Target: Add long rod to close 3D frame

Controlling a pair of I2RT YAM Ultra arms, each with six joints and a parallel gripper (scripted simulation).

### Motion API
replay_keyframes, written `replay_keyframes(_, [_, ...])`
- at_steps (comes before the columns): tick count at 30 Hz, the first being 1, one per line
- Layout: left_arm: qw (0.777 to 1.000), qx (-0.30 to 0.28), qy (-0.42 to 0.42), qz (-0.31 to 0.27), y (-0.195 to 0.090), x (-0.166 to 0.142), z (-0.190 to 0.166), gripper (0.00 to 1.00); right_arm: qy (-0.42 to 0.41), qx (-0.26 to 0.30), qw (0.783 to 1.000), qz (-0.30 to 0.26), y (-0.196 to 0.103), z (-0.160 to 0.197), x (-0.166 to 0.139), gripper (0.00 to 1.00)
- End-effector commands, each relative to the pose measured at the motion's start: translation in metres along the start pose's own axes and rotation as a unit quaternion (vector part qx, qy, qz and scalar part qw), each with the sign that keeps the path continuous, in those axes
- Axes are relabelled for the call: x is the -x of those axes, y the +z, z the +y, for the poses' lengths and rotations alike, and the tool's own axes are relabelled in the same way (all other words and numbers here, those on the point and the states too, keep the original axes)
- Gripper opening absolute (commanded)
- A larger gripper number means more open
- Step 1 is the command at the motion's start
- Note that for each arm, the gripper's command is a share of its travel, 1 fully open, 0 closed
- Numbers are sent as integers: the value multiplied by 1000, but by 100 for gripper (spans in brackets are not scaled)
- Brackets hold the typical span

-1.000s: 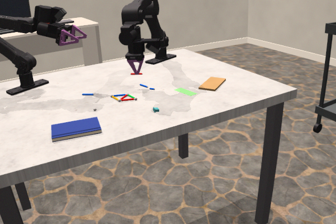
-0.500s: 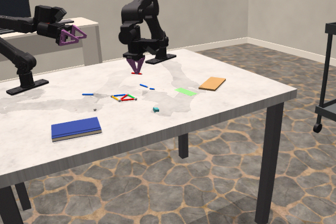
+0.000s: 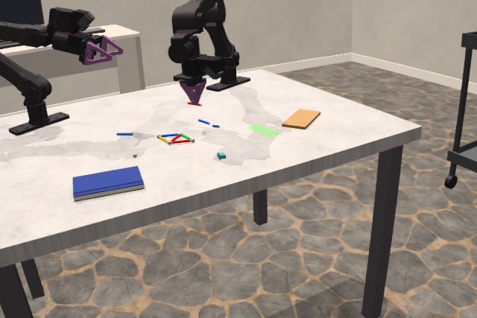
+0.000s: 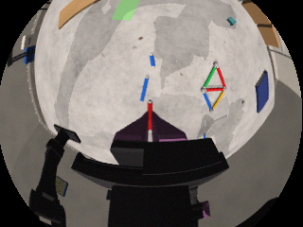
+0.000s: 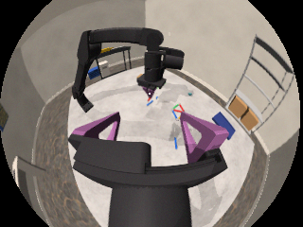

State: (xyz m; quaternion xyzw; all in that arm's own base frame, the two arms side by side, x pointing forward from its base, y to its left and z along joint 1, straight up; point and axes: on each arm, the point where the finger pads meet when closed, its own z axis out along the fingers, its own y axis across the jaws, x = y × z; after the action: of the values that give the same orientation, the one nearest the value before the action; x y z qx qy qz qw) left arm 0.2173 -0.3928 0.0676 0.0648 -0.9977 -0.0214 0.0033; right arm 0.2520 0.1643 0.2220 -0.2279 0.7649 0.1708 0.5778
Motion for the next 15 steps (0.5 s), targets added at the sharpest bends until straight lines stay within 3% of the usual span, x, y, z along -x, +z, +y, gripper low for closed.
replay_keyframes(1, [999,-11,42,-11,-13,0,-7,0,2,-2,1000,-3,-4,-2,2,100])
replay_keyframes(15, [993,-14,114,-17,-18,1,-7,0,2,-2,1000,-3,-4,-2,2,100])
